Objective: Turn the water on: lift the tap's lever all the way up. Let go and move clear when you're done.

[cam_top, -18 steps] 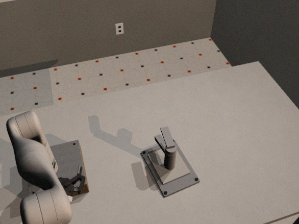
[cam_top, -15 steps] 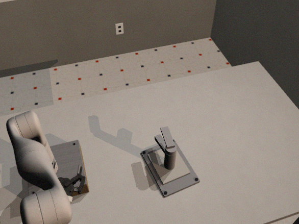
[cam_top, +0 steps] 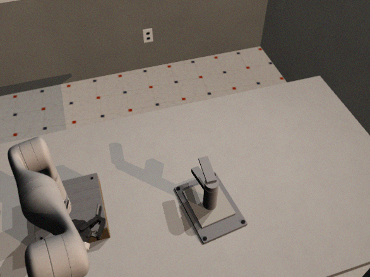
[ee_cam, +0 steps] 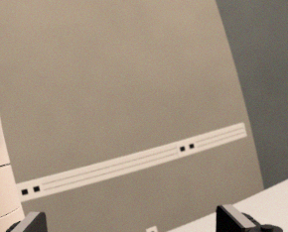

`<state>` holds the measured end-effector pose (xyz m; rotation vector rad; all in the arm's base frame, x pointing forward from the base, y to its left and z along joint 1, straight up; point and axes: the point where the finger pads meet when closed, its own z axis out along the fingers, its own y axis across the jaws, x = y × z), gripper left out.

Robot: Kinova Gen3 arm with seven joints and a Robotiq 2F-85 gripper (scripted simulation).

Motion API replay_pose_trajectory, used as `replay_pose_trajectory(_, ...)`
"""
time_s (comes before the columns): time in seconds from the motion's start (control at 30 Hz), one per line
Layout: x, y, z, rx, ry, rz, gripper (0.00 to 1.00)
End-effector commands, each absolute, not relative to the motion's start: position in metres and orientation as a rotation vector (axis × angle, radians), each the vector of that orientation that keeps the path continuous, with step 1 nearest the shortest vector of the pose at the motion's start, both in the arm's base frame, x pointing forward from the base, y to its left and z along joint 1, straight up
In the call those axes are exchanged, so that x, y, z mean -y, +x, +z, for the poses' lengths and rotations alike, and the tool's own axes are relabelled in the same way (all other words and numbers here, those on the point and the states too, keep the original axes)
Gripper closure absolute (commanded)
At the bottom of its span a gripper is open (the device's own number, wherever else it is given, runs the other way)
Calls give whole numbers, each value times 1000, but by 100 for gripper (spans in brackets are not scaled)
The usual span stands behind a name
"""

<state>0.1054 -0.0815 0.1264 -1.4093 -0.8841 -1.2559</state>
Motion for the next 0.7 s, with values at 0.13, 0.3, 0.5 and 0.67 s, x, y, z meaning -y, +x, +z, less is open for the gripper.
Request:
replay_pose_trajectory(0.13,81,107,127,891,-1414,-1253,0)
replay_pose_trajectory(0.3,79,114,128,917,-1433,-1240,0)
replay_pose_trajectory(0.5,76,126,129,961,-1464,-1218,0)
replay_pose_trajectory(0.67,70,149,131,1046,-1523,-1173,0)
